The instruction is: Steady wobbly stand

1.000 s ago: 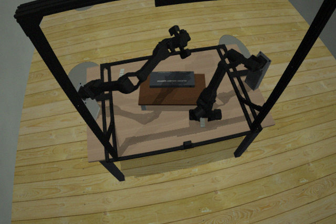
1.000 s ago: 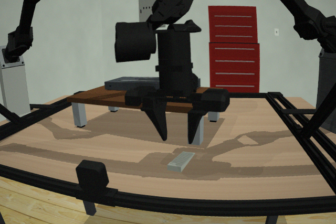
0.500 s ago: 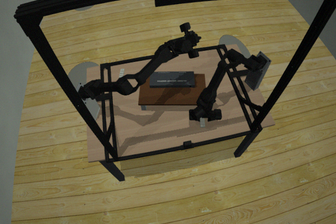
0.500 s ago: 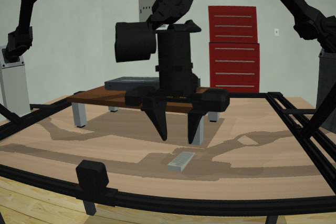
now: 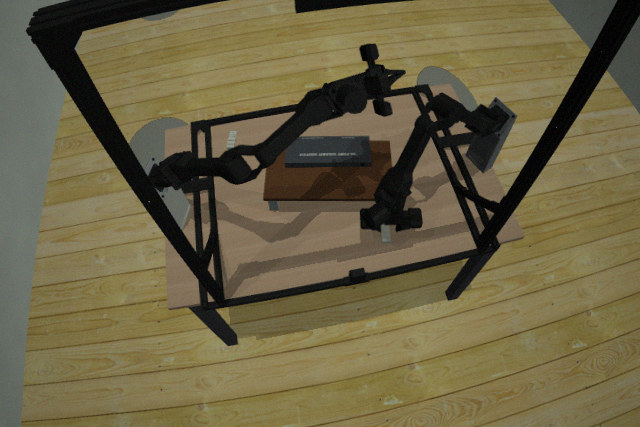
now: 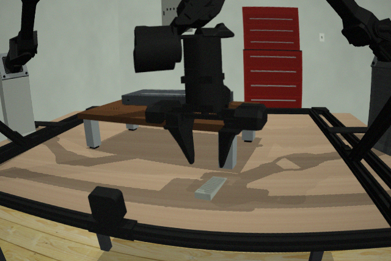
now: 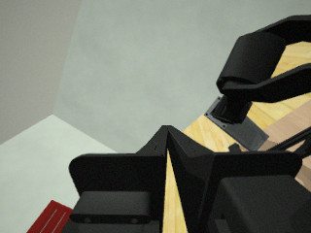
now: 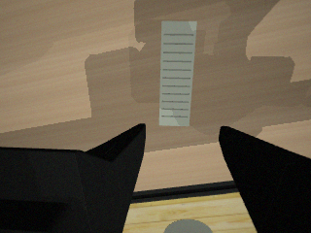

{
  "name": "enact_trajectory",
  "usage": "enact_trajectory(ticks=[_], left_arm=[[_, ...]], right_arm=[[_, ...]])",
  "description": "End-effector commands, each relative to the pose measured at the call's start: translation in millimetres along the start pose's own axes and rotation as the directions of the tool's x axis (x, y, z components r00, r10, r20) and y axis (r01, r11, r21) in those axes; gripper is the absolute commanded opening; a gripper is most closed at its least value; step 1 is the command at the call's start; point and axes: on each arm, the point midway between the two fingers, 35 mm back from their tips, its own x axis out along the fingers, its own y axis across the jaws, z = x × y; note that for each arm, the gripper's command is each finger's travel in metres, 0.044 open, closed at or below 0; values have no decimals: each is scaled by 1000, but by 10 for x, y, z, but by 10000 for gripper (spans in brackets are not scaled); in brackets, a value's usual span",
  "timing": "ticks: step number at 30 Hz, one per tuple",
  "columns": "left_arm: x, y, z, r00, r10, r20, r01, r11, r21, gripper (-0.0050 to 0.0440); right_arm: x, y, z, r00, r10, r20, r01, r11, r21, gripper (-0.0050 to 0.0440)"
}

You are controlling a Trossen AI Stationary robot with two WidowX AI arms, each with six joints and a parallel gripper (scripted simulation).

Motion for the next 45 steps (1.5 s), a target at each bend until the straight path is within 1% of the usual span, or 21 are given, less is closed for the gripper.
enact_trajectory(ticks=[1,3,9,10,12,15,17,20,26,27,37,43,44,45], left_arm=[[-36,-41,683,981,20,192,-37,996,83,0],[-86,-57,942,962,30,272,-63,992,112,0],[-86,-57,942,962,30,272,-63,992,112,0],[-144,-86,963,960,26,279,-58,992,110,0],[-203,-102,1215,934,34,357,-88,987,134,0],[-321,-132,1583,881,45,470,-135,978,160,0],[-421,-157,1820,839,50,542,-169,971,171,0],[-599,-200,2160,763,56,643,-219,960,176,0],[-599,-200,2160,763,56,643,-219,960,176,0],[-617,-220,2097,775,51,629,-205,963,174,0],[-889,-267,2580,643,61,764,-285,944,164,0],[-889,-267,2580,643,61,764,-285,944,164,0],[-783,-260,2416,696,54,716,-251,953,172,0],[-673,-232,2265,737,53,674,-230,957,175,0]], right_arm=[[0,0,0,1000,0,0,0,1000,0,241],[0,0,0,1000,0,0,0,1000,0,241],[0,0,0,1000,0,0,0,1000,0,241],[0,0,0,1000,0,0,0,1000,0,241],[0,0,0,1000,0,0,0,1000,0,241],[0,0,0,1000,0,0,0,1000,0,241],[0,0,0,1000,0,0,0,1000,0,241],[0,0,0,1000,0,0,0,1000,0,241],[0,0,0,1000,0,0,0,1000,0,241],[0,0,0,1000,0,0,0,1000,0,241],[0,0,0,1000,0,0,0,1000,0,241],[0,0,0,1000,0,0,0,1000,0,241],[0,0,0,1000,0,0,0,1000,0,241],[0,0,0,1000,0,0,0,1000,0,241]])
